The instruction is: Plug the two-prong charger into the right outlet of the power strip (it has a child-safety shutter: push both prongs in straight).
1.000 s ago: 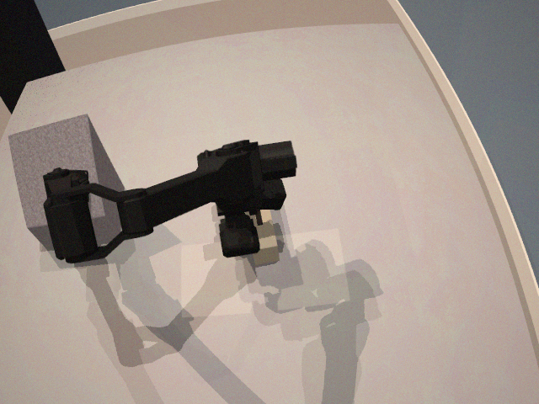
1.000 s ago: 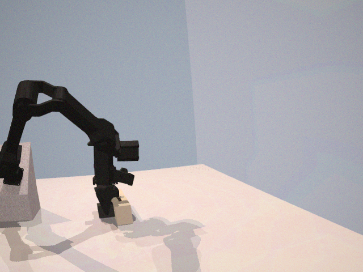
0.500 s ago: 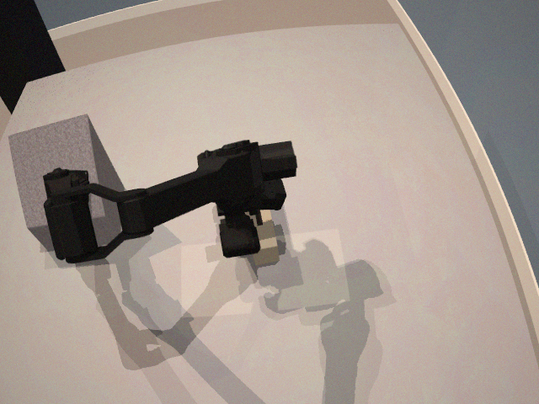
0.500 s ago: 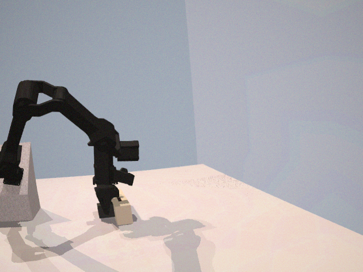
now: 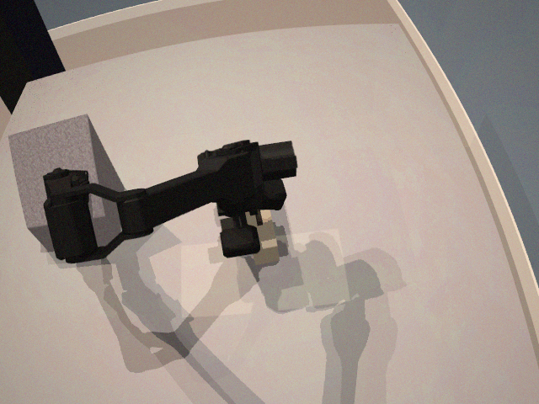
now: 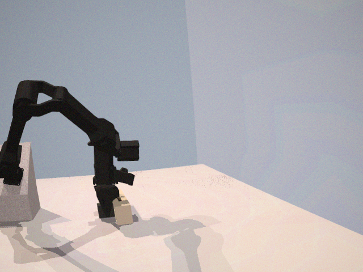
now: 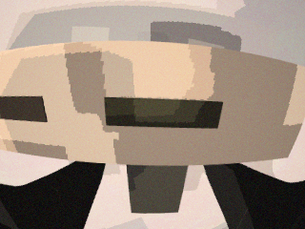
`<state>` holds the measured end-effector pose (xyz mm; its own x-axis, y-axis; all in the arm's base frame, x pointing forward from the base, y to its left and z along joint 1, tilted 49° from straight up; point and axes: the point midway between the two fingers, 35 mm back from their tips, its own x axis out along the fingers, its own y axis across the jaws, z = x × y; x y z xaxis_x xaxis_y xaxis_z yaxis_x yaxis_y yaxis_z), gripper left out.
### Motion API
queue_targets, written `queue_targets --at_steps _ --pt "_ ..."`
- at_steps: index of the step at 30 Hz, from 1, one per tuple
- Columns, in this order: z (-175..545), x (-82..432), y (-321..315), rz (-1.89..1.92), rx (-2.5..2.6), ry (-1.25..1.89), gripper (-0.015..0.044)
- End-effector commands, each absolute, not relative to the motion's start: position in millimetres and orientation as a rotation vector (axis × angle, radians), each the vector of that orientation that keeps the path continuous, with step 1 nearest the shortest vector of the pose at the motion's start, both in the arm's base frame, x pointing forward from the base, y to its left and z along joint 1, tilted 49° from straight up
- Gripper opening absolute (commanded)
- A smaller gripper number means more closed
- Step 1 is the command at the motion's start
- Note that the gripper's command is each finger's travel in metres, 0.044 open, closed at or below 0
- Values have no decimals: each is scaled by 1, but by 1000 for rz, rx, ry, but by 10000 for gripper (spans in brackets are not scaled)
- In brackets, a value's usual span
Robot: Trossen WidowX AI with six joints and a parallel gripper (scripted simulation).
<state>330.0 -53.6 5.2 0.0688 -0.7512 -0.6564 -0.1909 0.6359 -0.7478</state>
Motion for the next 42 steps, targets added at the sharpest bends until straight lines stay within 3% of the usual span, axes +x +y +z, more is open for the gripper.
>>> queue_targets --at_steps 1,42 --pt "5 330 -54 -507 -833 1474 440" --pt "5 319 -56 -509 -820 1449 440"
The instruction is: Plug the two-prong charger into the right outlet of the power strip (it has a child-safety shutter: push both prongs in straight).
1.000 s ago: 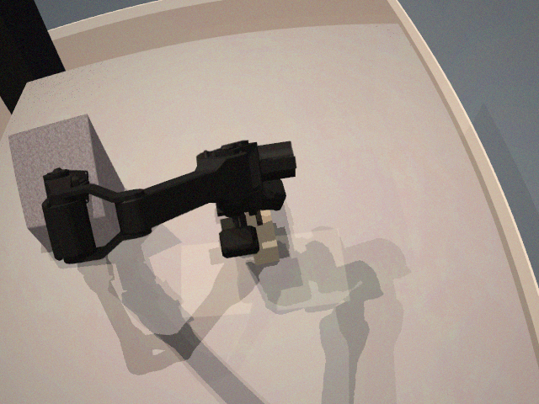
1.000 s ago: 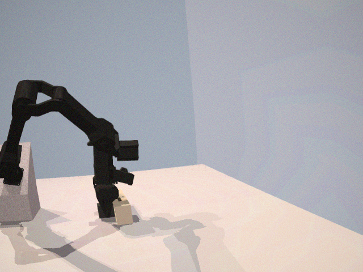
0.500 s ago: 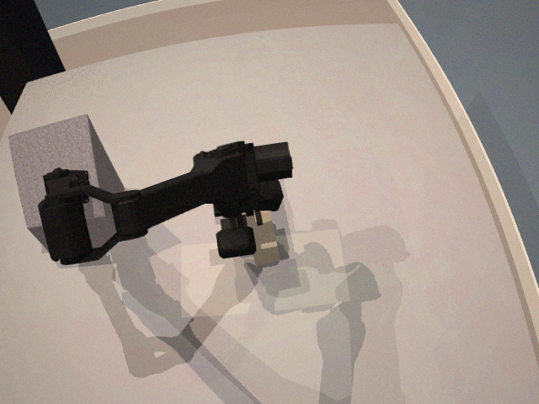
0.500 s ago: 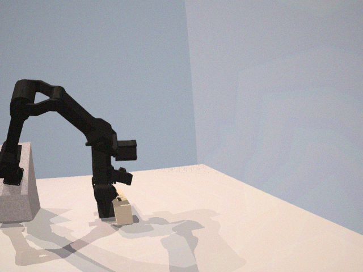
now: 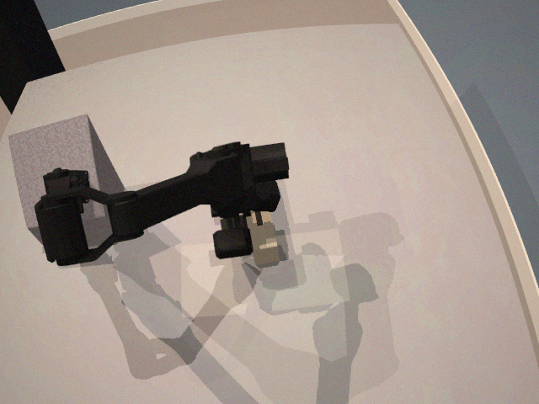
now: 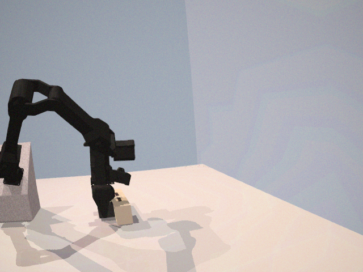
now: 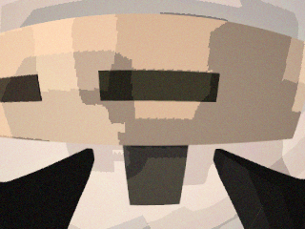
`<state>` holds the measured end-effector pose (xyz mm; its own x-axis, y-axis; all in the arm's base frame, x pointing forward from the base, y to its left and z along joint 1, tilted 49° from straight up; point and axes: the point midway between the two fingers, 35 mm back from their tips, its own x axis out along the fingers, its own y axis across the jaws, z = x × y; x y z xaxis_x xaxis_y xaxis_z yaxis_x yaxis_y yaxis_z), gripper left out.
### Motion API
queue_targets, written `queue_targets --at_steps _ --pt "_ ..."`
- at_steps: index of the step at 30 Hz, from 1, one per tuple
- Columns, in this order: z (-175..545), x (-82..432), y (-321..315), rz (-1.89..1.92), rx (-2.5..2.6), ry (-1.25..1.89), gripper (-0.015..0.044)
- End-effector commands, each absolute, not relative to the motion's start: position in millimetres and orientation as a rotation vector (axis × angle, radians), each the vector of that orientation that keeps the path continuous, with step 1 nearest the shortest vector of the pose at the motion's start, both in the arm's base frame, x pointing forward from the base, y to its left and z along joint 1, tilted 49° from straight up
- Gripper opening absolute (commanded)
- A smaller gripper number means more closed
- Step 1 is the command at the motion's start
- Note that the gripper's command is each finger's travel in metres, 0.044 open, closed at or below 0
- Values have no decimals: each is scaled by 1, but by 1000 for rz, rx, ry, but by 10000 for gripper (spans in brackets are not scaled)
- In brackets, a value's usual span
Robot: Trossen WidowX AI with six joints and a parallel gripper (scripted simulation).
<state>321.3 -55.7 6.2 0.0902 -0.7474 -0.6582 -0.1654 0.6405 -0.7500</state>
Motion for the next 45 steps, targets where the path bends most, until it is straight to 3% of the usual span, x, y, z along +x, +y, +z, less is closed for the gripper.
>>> queue_targets --at_steps 1,45 --pt "5 319 -56 -510 -820 1449 440" --pt "7 277 -66 -509 -821 1450 440"
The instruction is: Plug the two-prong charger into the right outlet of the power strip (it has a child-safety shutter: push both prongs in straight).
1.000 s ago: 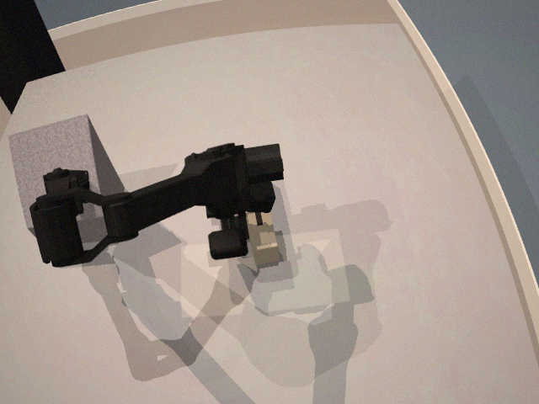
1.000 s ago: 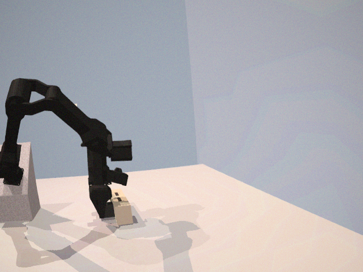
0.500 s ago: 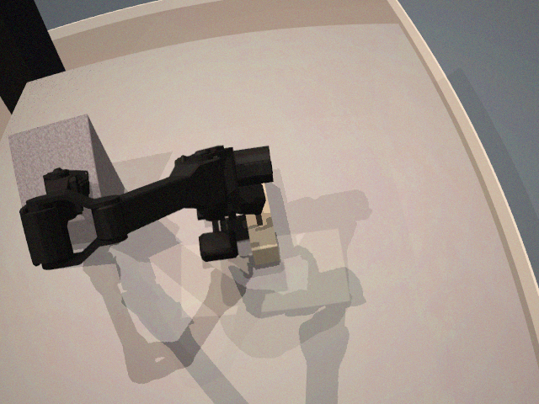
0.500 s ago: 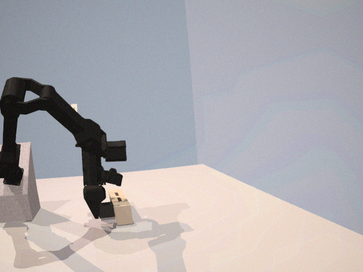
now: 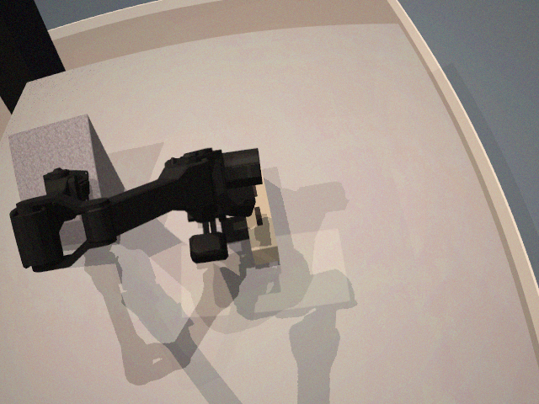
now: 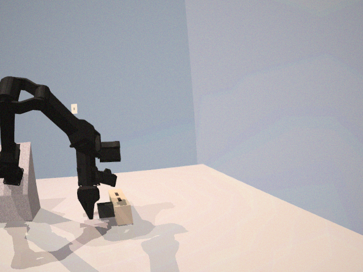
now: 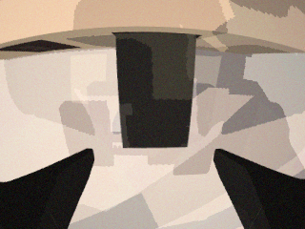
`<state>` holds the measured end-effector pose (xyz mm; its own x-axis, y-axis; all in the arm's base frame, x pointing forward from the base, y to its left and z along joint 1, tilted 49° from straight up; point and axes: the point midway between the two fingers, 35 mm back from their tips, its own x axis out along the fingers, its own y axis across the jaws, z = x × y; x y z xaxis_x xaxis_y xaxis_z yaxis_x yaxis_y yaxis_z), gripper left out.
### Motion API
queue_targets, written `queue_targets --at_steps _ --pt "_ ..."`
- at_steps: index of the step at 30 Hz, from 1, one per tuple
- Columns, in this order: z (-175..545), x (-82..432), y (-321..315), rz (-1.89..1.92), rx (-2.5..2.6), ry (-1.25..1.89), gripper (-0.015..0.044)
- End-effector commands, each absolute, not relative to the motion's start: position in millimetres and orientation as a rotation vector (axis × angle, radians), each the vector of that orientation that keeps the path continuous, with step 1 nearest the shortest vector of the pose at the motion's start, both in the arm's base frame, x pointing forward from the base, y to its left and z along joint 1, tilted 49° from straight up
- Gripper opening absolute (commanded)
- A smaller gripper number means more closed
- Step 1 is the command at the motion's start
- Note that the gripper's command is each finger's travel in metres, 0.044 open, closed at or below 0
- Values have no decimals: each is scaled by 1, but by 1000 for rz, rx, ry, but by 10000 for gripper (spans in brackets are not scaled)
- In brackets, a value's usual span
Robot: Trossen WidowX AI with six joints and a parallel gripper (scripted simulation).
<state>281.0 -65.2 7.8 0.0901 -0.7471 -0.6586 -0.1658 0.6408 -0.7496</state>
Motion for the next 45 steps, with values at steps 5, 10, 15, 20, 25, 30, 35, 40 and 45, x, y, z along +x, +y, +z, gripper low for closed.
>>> queue_targets --at_steps 5,10,15,20,25,30,35,40,45 --pt "7 271 -68 -509 -821 1450 440" --pt "7 265 -69 -509 -821 1450 440" --pt "8 266 -68 -508 -818 1441 440" --pt "26 271 -43 -388 -842 1230 440" --pt "50 272 -15 -260 -872 971 440" --pt "56 271 -7 -226 -880 896 440" --pt "56 271 -7 -226 -880 896 440" --pt "56 271 -7 -226 -880 896 440" --pt "56 271 -7 -226 -880 896 440"
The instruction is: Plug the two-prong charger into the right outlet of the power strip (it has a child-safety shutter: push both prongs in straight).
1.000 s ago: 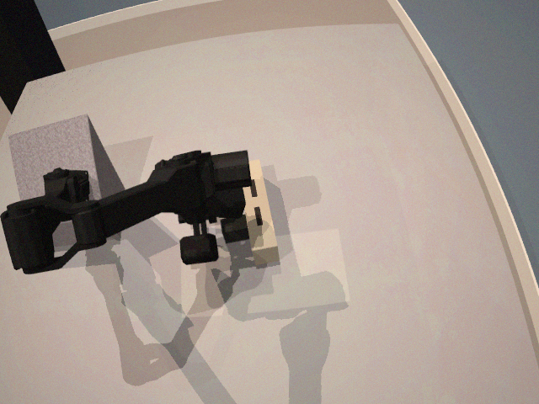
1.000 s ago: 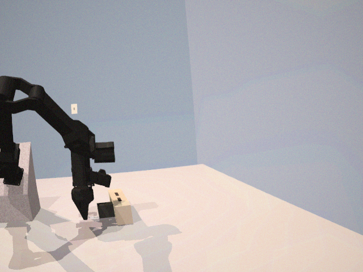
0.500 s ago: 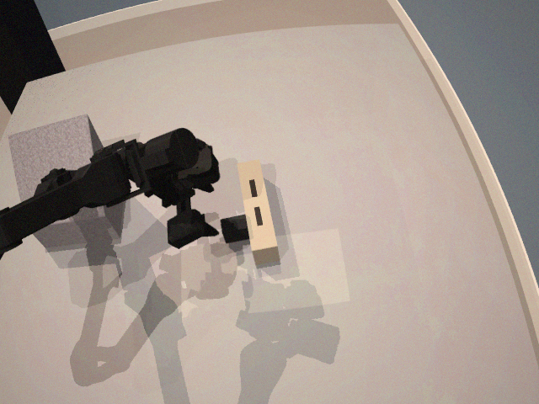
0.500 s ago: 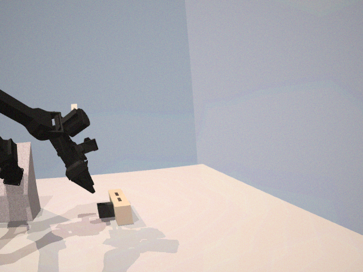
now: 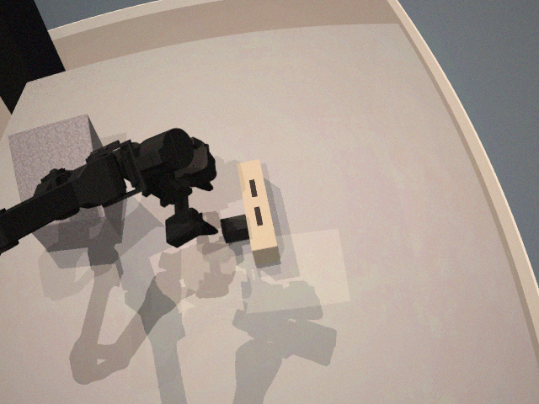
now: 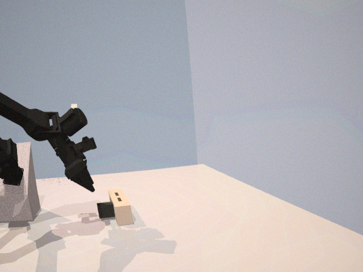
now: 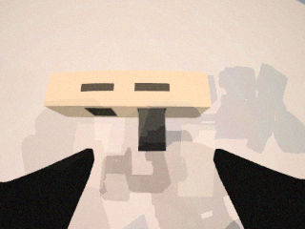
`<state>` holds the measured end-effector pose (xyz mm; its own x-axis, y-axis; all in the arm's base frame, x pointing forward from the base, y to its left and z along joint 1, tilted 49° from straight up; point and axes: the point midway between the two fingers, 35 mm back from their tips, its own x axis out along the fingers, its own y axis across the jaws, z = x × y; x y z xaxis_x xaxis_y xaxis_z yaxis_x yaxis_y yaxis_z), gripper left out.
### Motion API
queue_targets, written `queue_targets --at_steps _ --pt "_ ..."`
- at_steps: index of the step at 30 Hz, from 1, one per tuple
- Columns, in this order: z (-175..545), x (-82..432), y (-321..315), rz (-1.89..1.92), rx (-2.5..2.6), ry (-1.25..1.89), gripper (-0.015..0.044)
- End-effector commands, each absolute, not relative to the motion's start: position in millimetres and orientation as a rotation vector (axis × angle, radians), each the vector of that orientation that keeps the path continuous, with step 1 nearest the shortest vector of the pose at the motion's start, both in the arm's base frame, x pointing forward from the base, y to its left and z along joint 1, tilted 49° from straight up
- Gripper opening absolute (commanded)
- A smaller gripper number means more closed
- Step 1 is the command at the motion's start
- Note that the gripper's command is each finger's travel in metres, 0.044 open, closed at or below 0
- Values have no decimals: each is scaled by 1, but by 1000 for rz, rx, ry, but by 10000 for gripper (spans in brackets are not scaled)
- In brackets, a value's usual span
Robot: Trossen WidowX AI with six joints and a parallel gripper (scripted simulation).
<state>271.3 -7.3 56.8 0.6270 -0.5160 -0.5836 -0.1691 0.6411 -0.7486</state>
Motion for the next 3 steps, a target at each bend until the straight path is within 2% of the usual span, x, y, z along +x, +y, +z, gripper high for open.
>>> queue_targets --at_steps 1,3 --pt "56 271 -7 -226 -880 896 440" --pt "56 271 -7 -226 -880 896 440"
